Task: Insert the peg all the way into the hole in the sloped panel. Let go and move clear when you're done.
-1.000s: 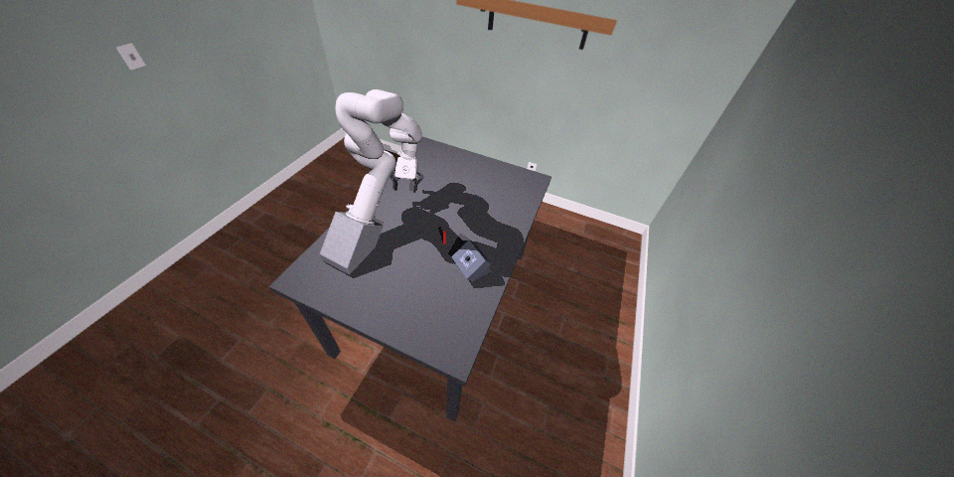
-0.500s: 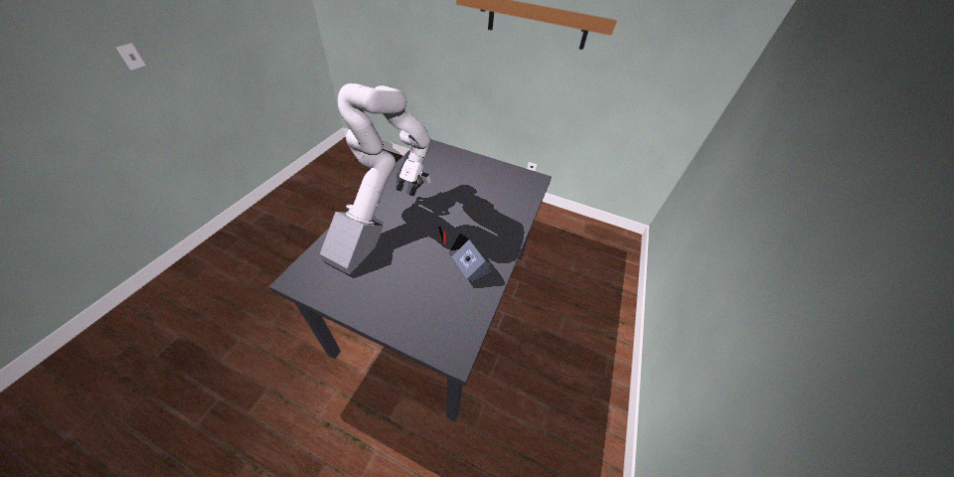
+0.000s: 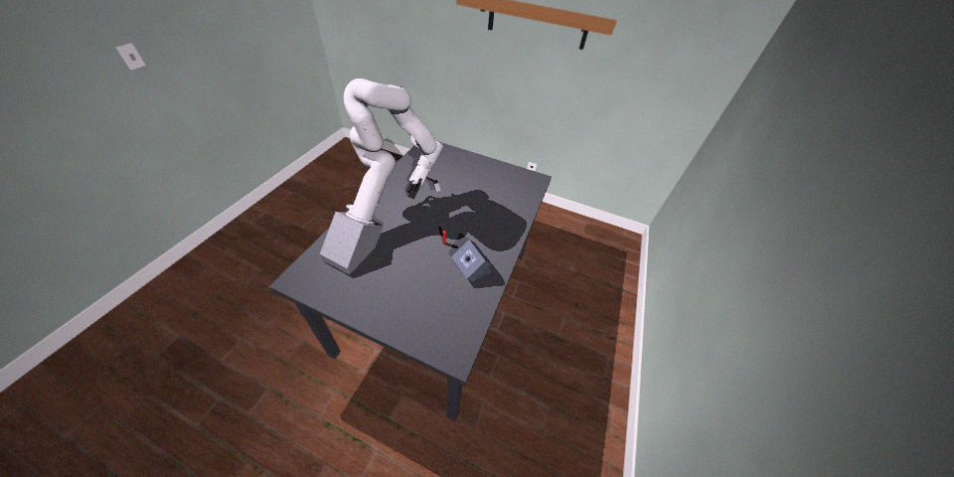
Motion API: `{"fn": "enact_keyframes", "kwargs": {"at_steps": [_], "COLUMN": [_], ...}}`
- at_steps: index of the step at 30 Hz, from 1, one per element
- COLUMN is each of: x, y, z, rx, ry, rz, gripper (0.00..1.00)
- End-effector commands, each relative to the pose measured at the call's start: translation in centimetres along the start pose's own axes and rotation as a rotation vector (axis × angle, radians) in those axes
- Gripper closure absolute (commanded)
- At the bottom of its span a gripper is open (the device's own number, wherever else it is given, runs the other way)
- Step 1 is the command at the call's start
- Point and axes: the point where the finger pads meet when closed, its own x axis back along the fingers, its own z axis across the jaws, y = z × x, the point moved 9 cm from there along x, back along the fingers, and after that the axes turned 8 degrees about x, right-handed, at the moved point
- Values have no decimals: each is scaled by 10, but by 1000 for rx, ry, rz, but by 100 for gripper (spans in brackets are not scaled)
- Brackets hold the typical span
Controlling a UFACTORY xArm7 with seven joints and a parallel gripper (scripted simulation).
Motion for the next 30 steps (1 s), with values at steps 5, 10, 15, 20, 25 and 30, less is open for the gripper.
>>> {"fn": "enact_keyframes", "kwargs": {"at_steps": [5, 10, 15, 20, 25, 30], "x": [1, 1, 1, 1, 1, 1], "y": [-26, -40, -48, -61, -72, -80], "z": [21, 38, 51, 71, 96, 117], "rx": [-432, -640, -847, -1036, -1246, -1413], "ry": [-124, -185, -244, -301, -364, -417], "rz": [-45, -66, -89, -112, -141, -165], "gripper": [0, 0, 0, 0, 0, 0]}}
